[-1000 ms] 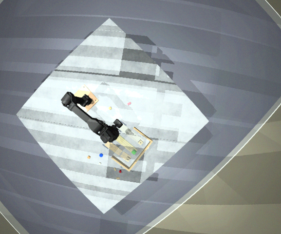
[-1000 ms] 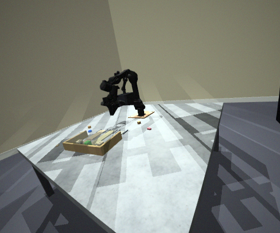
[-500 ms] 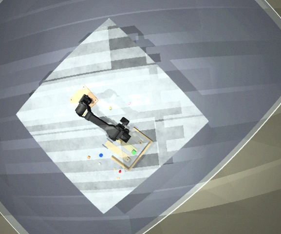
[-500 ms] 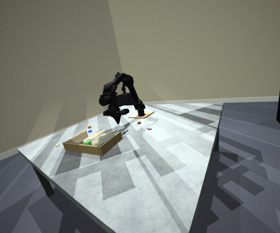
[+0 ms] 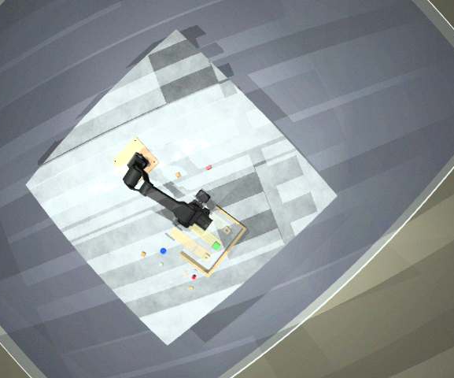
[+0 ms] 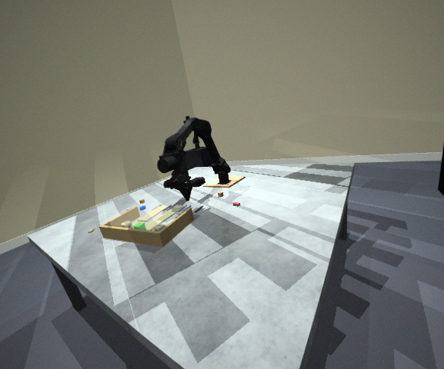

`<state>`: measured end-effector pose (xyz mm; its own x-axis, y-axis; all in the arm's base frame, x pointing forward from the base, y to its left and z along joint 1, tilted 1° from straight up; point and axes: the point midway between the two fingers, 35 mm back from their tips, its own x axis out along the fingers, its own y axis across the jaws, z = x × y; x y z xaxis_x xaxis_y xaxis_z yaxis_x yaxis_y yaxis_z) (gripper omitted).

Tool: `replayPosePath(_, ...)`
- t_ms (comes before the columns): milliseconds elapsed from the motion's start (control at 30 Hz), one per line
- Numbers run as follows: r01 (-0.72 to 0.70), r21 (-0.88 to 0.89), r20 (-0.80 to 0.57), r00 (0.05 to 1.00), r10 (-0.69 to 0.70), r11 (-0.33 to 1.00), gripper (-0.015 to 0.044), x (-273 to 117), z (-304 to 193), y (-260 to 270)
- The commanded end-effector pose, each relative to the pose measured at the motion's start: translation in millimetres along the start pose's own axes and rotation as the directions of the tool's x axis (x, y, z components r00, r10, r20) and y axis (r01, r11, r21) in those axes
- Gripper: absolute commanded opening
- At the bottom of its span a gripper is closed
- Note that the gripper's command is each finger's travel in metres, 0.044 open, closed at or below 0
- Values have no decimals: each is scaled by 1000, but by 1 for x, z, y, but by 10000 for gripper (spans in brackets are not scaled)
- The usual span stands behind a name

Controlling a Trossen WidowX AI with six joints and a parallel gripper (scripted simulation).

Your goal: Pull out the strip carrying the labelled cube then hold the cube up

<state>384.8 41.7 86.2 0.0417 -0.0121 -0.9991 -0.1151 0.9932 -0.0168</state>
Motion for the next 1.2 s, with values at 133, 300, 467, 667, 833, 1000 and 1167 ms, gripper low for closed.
replayPosePath(133,-2,4,-11,1000,2,1000,0,15,-2,0)
replayPosePath(300,-2,4,-11,1000,2,1000,0,23,-2,0)
replayPosePath(467,-2,4,-11,1000,2,1000,0,32,-2,0)
replayPosePath(667,-2,4,-11,1000,2,1000,0,41,-2,-1)
replayPosePath(833,-2,4,-11,1000,2,1000,0,47,-3,-1)
replayPosePath(1000,-2,4,-11,1000,2,1000,0,47,-3,-1)
replayPosePath(1167,-2,4,-11,1000,2,1000,0,47,-3,-1)
